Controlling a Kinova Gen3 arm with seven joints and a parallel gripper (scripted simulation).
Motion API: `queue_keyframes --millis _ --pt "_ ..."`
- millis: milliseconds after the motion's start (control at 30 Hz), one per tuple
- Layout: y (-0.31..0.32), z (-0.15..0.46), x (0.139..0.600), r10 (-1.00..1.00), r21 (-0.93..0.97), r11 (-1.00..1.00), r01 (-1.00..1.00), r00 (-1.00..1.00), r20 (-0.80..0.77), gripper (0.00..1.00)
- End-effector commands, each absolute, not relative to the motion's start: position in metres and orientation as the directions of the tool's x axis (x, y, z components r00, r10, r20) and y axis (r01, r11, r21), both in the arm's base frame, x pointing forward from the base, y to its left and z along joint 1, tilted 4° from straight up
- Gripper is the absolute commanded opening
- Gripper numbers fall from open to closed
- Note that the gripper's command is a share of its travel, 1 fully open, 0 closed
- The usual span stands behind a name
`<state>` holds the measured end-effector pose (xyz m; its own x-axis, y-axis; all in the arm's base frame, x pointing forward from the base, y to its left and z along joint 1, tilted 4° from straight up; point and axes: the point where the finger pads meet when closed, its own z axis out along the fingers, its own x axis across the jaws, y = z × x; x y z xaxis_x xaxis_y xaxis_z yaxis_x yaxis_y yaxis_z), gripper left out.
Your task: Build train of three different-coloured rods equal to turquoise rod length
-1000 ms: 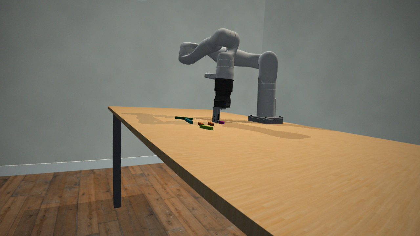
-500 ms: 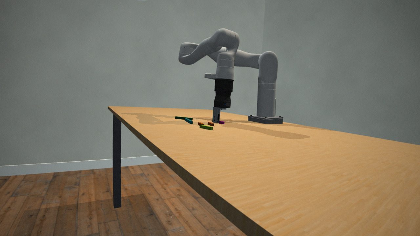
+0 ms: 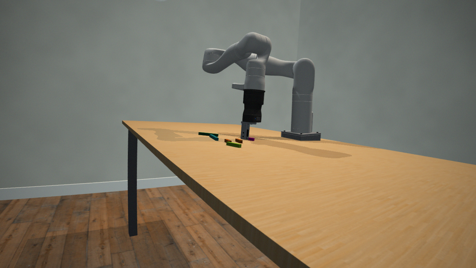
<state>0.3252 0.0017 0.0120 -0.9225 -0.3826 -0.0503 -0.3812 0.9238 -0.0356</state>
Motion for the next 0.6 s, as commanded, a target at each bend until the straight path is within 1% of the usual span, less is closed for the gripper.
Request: queue_keyframes --millis 0,167,200,267,300,367,400,467,500,567 --pt "0.0022 0.0114 0.3257 -0.380 -0.036 0.925 -0.378 -0.923 -0.055 0.24" --pt "0.0022 0.0114 0.3257 -0.380 -0.036 0.925 -0.378 -0.923 -0.055 0.24" --pt "0.0022 0.0114 0.3257 -0.380 -0.036 0.925 -0.378 -0.923 -0.055 0.30" --pt "0.0022 0.0114 0.3257 -0.380 -0.036 0.925 -0.378 -0.923 -0.055 0.30" --pt "0.0022 0.0114 0.3257 -0.380 -0.036 0.925 -0.378 -0.923 -0.055 0.36" --pt "0.0022 0.0114 0.3257 -0.380 -0.036 0.925 -0.378 -0.923 -0.055 0.36" --pt "0.0022 0.0114 0.3257 -0.380 -0.036 0.925 -0.378 -0.923 -0.055 0.42" --pt "0.0022 0.0114 0.3257 -0.380 -0.036 0.925 -0.378 -0.923 -0.055 0.42" --pt "0.0022 0.0114 0.3257 -0.380 -0.036 0.925 -0.378 -0.923 -0.055 0.48" --pt "0.0022 0.0114 0.3257 -0.380 -0.036 0.925 -0.378 -0.923 -0.055 0.48"
